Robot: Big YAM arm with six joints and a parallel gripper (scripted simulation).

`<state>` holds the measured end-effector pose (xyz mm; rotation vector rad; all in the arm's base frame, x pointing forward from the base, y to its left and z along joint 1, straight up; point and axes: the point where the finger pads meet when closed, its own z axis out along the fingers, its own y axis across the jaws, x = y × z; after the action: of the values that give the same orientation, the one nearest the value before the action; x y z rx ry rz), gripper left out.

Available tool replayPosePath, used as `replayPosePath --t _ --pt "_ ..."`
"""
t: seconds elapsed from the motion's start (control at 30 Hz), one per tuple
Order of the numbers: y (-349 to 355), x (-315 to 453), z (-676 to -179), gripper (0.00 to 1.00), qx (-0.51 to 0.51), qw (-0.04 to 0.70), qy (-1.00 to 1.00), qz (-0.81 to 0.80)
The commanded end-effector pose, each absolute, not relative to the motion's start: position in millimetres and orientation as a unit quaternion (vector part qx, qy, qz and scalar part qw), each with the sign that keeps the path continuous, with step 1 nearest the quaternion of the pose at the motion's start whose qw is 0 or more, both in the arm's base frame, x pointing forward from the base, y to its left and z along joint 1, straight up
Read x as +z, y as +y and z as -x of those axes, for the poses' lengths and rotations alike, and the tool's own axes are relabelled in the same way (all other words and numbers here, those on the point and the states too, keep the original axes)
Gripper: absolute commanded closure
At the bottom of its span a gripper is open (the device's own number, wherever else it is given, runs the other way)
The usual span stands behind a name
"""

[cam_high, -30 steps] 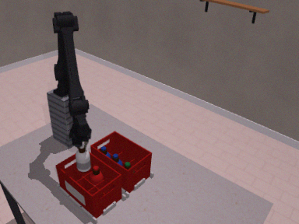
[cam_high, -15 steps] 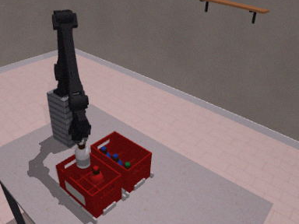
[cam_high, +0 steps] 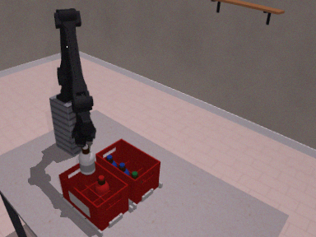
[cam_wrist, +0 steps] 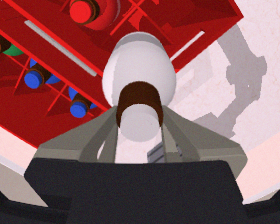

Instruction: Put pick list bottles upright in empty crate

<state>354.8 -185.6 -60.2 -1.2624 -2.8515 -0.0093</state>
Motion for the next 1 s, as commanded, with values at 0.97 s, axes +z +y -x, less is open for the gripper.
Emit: replayPosePath --t 0.97 --pt "-207 13 -385 1.0 0.001 -0.033 -0.915 0.401"
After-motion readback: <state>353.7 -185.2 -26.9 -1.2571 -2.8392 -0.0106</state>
